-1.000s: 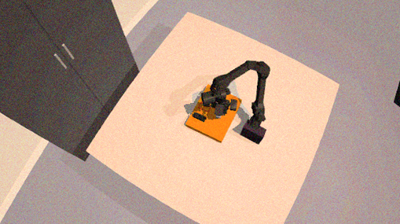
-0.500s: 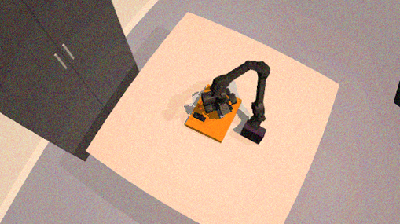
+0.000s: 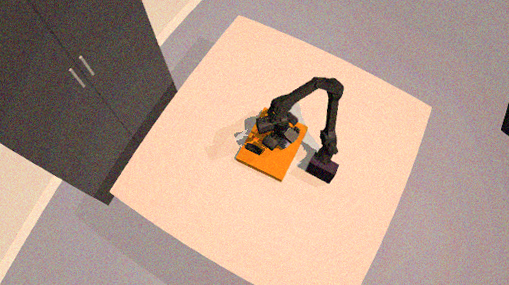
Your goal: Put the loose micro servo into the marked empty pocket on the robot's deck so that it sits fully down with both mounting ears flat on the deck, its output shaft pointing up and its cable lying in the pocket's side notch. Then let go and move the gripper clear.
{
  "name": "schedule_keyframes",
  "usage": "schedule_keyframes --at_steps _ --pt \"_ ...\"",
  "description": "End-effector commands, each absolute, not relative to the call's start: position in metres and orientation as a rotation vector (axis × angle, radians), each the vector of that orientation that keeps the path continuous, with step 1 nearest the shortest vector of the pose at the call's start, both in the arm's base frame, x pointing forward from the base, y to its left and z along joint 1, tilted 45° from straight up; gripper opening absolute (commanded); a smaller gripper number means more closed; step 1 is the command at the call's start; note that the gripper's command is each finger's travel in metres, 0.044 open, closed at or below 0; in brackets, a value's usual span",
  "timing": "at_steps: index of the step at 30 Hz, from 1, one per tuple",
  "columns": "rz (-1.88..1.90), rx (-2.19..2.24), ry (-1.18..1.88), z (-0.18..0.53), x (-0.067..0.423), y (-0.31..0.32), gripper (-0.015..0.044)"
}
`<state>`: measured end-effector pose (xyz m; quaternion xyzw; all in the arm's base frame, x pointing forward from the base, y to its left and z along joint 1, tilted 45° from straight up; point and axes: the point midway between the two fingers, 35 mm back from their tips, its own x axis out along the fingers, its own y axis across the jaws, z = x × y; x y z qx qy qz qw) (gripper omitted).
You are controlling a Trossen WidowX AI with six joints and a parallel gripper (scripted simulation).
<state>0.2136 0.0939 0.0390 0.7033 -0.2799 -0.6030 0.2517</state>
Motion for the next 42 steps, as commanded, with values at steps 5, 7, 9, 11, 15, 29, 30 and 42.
schedule_keyframes --at_steps 5,7,9,11,15,29,30,42 --pt "-1.652 1.768 -0.552 0.039 0.214 0.096 0.0" --pt "-1.652 1.768 -0.552 0.039 0.214 0.096 0.0" --pt "-1.652 1.768 -0.552 0.039 0.214 0.096 0.0" --pt "-1.652 1.768 -0.552 0.039 0.215 0.096 0.0" --pt "-1.652 1.769 -0.552 0.039 0.224 0.098 0.0" --pt "-1.65 1.773 -0.553 0.039 0.279 0.108 0.0" --pt "-1.649 1.773 -0.553 0.039 0.282 0.109 0.0" --pt "-1.647 1.761 -0.536 0.039 0.322 0.116 0.0"
